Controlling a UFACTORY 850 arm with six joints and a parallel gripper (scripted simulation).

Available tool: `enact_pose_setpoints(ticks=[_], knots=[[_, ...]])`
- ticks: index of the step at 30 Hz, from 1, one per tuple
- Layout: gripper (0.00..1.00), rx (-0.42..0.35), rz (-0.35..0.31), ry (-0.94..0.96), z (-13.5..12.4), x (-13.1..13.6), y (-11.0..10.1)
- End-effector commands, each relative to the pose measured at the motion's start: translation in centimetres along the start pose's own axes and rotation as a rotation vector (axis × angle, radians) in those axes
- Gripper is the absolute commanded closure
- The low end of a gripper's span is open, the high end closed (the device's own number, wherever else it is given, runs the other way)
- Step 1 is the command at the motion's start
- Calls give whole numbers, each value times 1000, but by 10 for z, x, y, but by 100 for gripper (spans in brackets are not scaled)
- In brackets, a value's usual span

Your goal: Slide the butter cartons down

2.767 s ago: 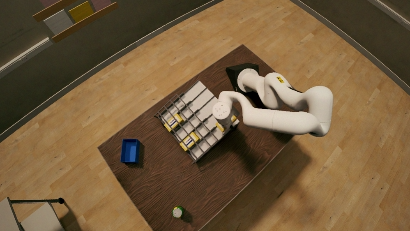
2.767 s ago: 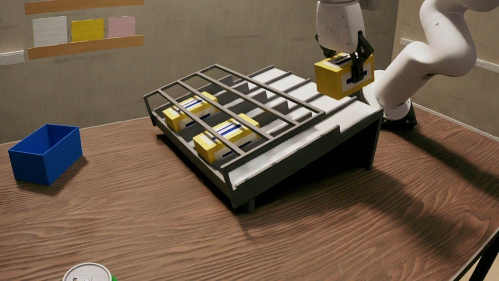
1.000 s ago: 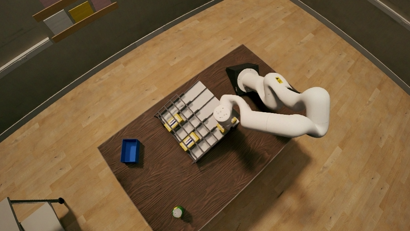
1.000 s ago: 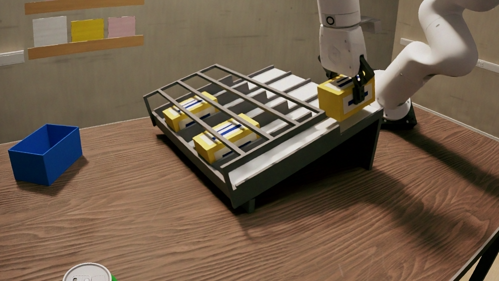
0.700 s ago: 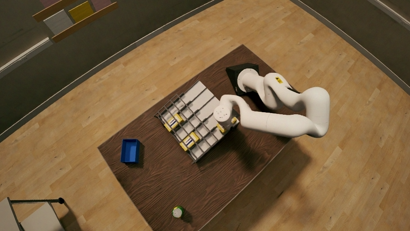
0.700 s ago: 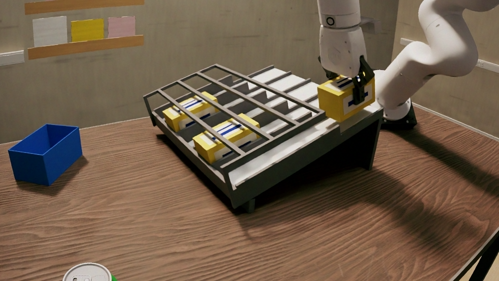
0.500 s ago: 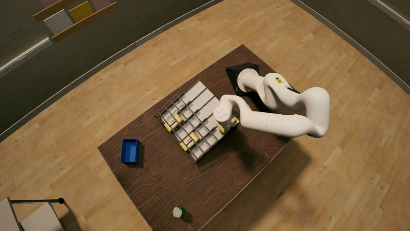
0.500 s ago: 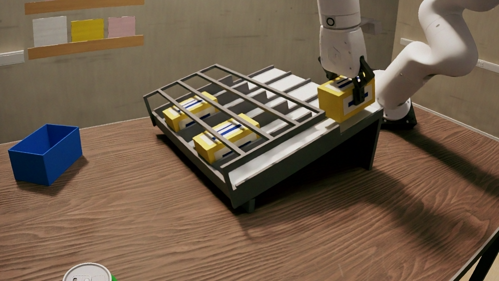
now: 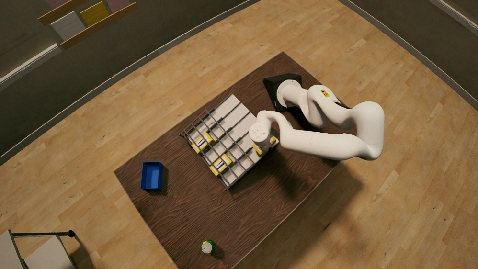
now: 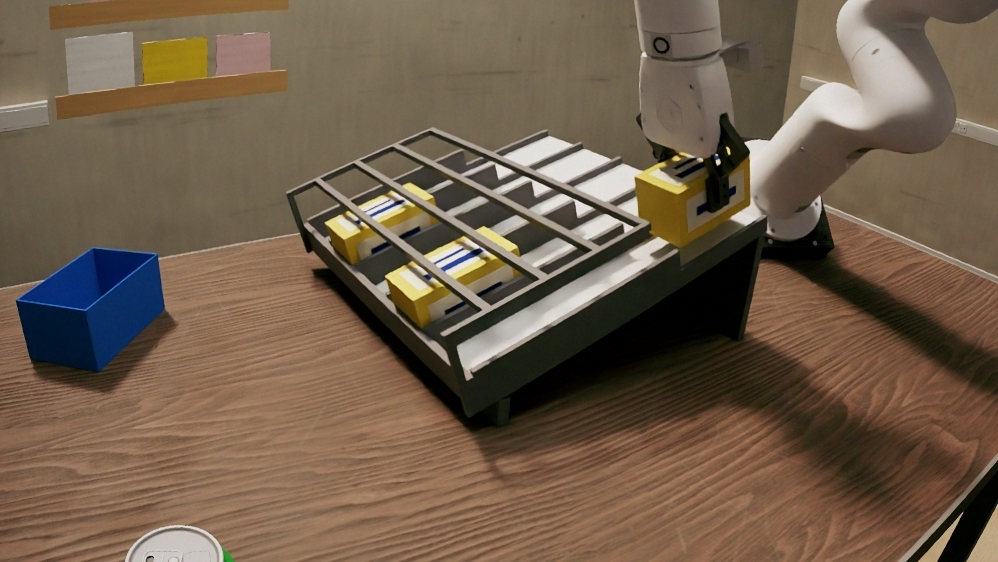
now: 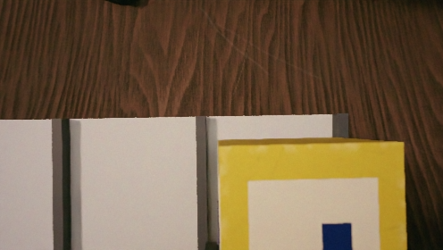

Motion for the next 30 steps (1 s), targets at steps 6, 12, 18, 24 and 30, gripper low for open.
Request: enact_pose_setpoints(ticks=[6,12,18,24,30], knots=[[100,-1,0,-1,0,0,0],[100,-1,0,-1,0,0,3],[100,-1,0,-1,0,0,3],[100,-1,0,-1,0,0,3],[100,-1,0,-1,-1,0,5]])
Point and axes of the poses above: the point where the finger pads meet when closed, its own y axis out along the fingers, its own x axis across the jaws, z = x × y, the point moved 1 cm from there along -y, back along the fingers, and after that the axes turned 11 degrees about y, right-handed, at the moved point
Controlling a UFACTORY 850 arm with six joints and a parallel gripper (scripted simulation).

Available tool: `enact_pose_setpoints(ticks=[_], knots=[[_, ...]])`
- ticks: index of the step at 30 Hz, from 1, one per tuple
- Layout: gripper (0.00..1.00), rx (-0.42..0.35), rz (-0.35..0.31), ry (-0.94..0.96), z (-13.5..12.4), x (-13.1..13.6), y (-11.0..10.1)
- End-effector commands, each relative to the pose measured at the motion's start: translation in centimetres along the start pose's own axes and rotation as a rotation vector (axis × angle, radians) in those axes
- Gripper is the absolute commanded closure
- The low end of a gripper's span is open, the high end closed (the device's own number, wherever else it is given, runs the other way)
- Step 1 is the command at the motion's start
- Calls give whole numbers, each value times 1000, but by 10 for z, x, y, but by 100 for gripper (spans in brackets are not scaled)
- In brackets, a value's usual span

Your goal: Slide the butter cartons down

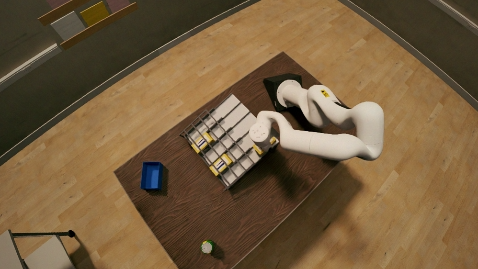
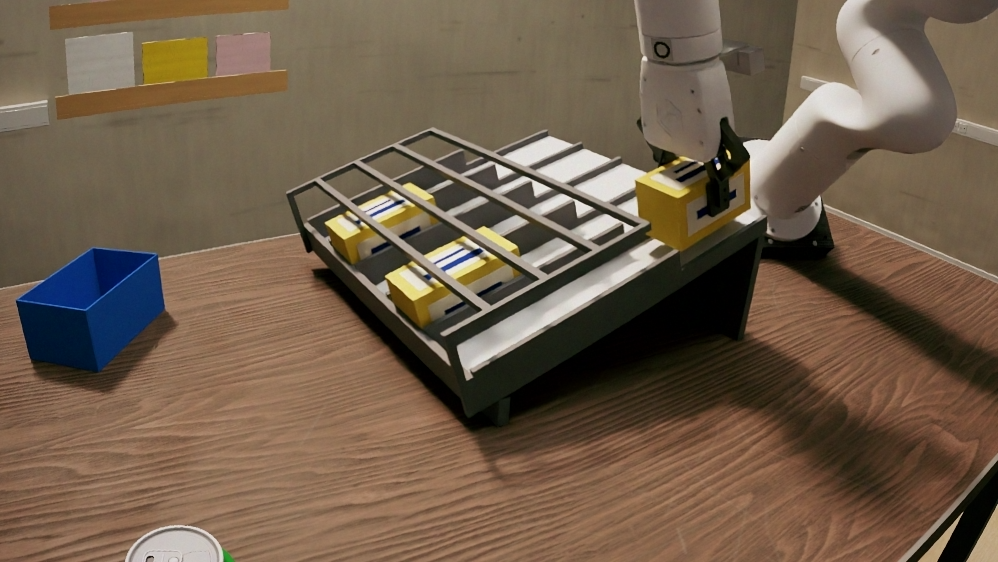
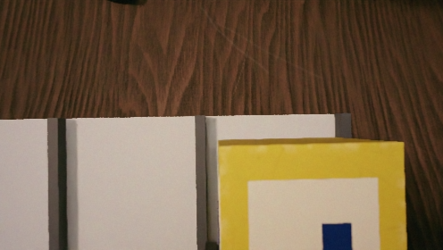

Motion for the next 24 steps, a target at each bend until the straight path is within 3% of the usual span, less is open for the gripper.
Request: enact_pose_setpoints(ticks=[1,24], knots=[[100,-1,0,-1,-1,0,0],[100,-1,0,-1,-1,0,3]])
Point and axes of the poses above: the point where the finger pads meet when closed, its own y axis out along the fingers, its own x axis across the jaws, z = x × y, the point moved 1 cm from there along -y, back along the fingers, and after that the axes turned 11 degrees about y, right-handed, at the moved point
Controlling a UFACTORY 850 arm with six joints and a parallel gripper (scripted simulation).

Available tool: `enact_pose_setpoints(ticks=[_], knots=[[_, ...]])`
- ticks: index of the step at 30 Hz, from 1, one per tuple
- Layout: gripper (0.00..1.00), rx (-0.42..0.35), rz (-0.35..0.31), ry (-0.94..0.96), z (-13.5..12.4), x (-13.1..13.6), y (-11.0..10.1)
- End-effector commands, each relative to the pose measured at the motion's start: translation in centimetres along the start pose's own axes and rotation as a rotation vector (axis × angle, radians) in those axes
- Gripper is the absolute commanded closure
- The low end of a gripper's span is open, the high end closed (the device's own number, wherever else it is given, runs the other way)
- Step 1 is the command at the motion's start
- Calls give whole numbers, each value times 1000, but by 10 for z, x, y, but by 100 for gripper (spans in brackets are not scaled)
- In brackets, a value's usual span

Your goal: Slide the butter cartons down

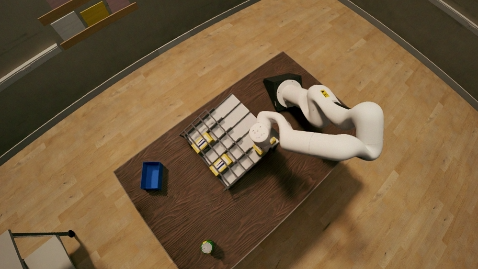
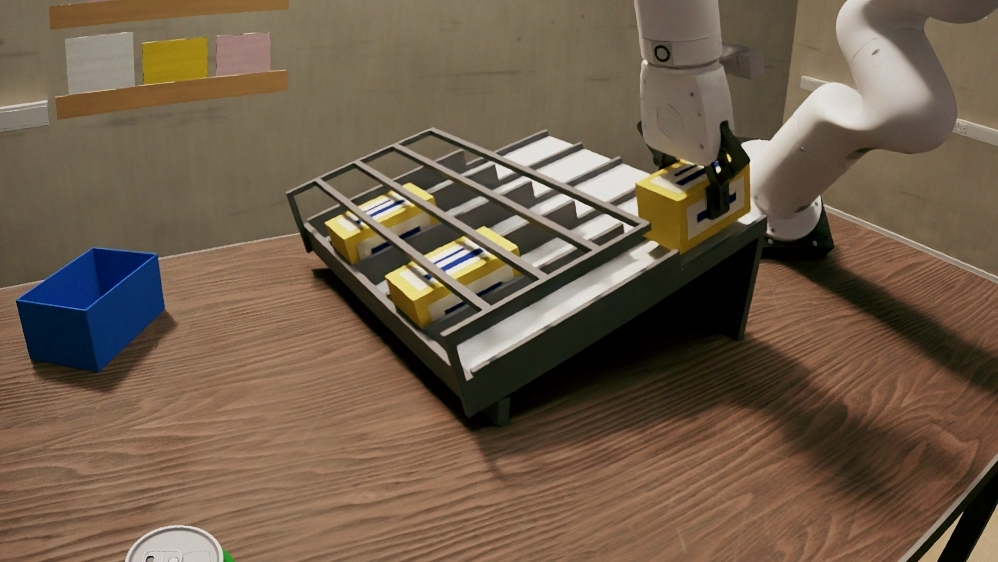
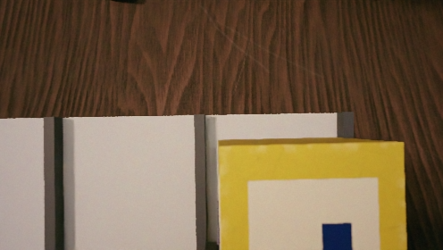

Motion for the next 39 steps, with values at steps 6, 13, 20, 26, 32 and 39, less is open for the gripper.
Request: enact_pose_setpoints(ticks=[6,13,20,26,32,39], knots=[[100,-1,0,-1,0,0,0],[100,-1,0,-1,0,-1,2],[100,-1,0,-1,0,-1,2],[100,-1,0,-1,0,-1,4],[100,-1,0,-1,0,-1,4],[100,-1,0,-1,0,-1,4]])
Point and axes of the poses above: the point where the finger pads meet when closed, its own y axis out along the fingers, its own x axis across the jaws, z = x × y, the point moved 1 cm from there along -y, back along the fingers, and after that the axes turned 11 degrees about y, right-handed, at the moved point
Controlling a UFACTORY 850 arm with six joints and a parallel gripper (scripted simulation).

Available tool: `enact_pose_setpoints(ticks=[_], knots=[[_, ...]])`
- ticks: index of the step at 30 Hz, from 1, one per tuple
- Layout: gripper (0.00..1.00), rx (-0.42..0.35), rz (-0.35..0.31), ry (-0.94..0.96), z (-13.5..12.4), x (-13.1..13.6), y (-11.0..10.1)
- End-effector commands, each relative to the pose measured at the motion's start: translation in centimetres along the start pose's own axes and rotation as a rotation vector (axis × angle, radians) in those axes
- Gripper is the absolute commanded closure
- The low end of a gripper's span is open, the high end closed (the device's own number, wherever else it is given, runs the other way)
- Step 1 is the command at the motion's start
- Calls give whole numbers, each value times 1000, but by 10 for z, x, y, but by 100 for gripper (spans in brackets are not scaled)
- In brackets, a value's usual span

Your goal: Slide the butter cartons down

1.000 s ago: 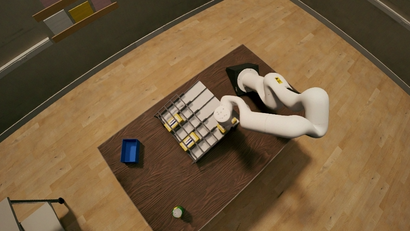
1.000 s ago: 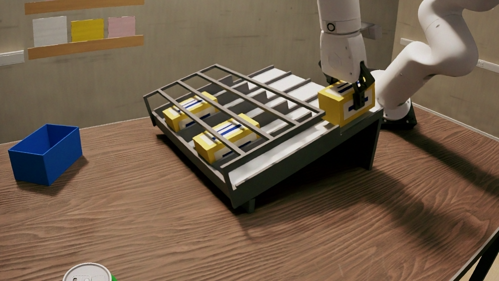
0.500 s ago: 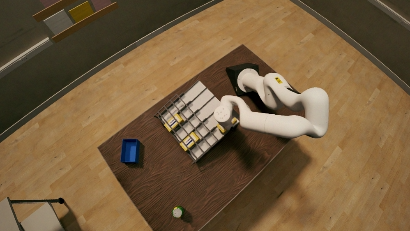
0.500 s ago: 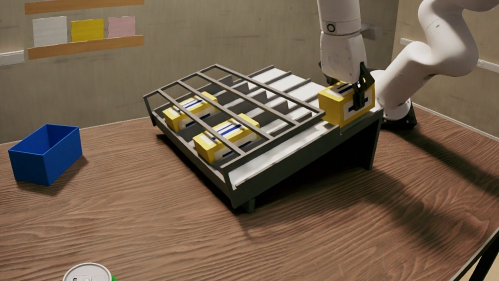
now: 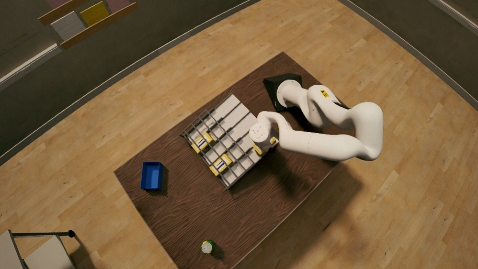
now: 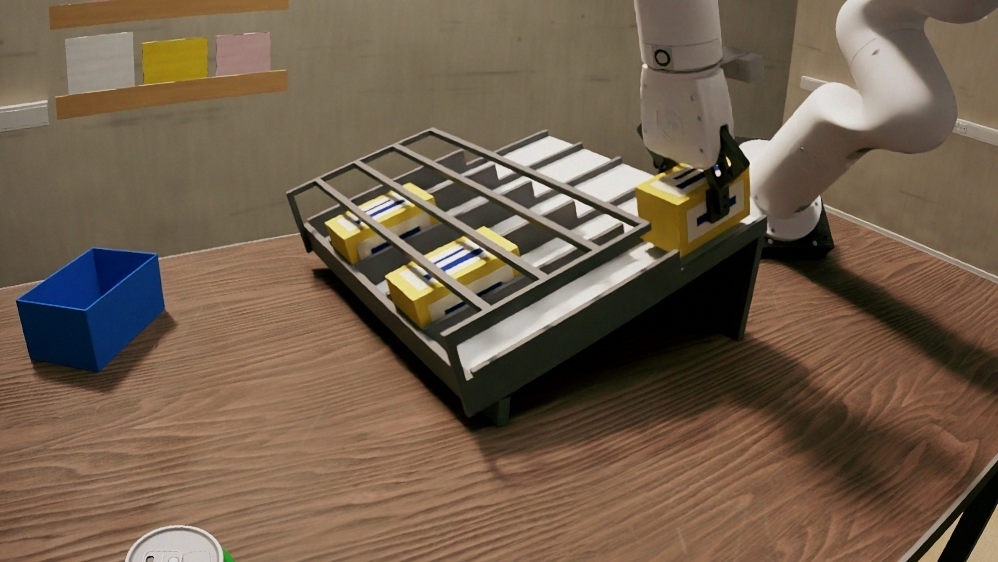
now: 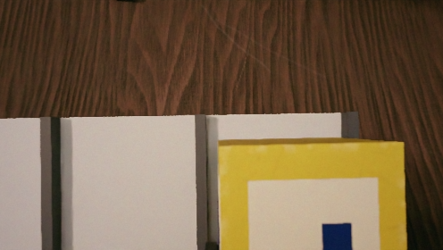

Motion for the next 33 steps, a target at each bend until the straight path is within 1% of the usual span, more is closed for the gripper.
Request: enact_pose_setpoints(ticks=[1,2,33], knots=[[100,-1,0,0,0,0,0],[100,-1,0,-1,0,0,2],[100,-1,0,-1,0,0,5]])
Point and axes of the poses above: the point where the finger pads meet when closed, its own y axis out along the fingers, its own x axis across the jaws, z = x × y, the point moved 1 cm from there along -y, back along the fingers, and after that the axes turned 11 degrees about y, right-handed, at the moved point
